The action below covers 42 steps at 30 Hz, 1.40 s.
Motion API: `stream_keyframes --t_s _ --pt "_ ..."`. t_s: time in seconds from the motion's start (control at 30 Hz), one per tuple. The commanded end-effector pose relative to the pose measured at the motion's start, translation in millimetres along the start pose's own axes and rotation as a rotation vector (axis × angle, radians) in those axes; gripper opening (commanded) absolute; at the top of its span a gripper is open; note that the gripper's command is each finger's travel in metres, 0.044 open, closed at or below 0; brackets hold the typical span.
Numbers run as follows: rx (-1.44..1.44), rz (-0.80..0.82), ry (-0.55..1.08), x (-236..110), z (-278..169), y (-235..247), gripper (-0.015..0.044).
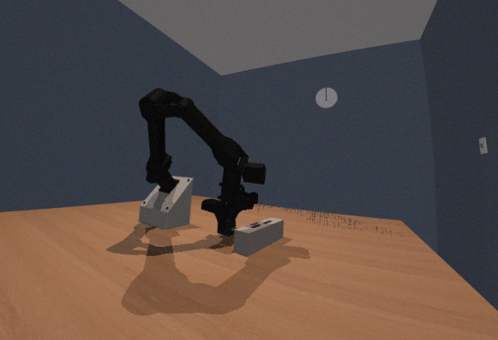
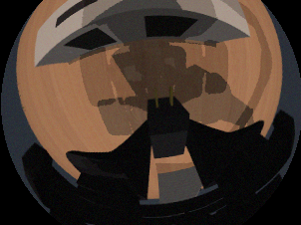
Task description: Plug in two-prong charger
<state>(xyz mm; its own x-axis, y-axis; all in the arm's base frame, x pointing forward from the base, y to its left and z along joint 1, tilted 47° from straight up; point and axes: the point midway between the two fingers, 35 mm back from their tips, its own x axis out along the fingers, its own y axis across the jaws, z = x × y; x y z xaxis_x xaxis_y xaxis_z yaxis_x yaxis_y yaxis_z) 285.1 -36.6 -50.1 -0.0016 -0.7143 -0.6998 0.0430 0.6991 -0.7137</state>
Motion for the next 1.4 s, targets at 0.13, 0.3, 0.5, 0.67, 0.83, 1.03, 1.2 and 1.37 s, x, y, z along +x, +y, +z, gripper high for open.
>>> stream_keyframes --t_s 0.13,0.3,0.5,0.67,0.83,1.03,1.2,1.37 --pt "0.005 -0.004 -0.002 0 10 -2 0.0" --pt "0.01 -0.004 -0.002 -1 16 -3 0.0" --pt "0.017 -0.005 -0.002 -1 23 -4 0.0" --pt "0.022 -0.006 -0.002 -1 29 -6 0.0" --pt "0.028 -0.006 -0.002 -1 35 -7 0.0" --pt "0.031 -0.006 -0.002 -1 39 -8 0.0" --pt "0.032 -0.006 -0.002 -1 39 -7 0.0" --pt "0.032 -0.006 -0.002 -1 40 -8 0.0"
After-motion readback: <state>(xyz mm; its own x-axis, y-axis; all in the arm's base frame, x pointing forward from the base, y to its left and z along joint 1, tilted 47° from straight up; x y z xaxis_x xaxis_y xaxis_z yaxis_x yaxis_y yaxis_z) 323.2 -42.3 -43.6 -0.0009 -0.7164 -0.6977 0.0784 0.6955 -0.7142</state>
